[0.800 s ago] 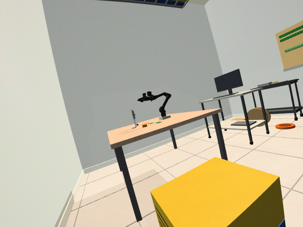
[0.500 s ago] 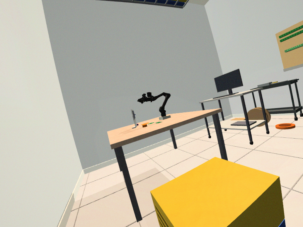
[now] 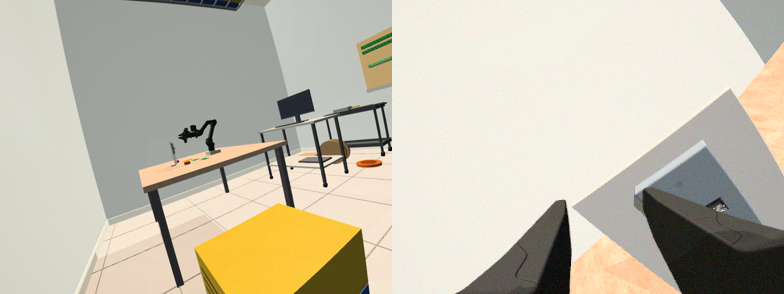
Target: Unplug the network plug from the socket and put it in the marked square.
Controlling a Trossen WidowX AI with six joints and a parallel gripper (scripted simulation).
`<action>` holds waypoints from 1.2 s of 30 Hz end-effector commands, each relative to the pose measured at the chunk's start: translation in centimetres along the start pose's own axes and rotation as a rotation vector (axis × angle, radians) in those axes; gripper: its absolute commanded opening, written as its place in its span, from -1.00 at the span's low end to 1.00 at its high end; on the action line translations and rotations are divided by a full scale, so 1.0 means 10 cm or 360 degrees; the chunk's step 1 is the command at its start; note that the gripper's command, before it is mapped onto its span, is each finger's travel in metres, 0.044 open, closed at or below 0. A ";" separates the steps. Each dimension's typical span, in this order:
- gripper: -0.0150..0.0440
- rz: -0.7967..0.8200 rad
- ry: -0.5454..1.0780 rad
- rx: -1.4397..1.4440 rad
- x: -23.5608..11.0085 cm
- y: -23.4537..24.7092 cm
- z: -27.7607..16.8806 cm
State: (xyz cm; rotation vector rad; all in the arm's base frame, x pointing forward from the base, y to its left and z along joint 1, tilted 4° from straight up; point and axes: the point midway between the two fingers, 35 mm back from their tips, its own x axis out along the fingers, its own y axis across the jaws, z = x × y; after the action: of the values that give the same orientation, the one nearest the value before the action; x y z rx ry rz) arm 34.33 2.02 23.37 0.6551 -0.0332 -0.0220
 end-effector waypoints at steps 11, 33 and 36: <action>0.04 -0.0096 0.0010 0.0797 -0.18 -0.32 -0.65; 0.04 -0.0153 -0.0024 0.1409 -0.38 -0.54 -0.96; 0.04 -0.0151 -0.0025 0.1408 -0.24 -0.57 -0.94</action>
State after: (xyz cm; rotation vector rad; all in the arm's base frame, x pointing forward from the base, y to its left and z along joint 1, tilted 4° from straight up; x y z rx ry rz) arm 30.81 3.59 12.48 1.5328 -0.0285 -0.1073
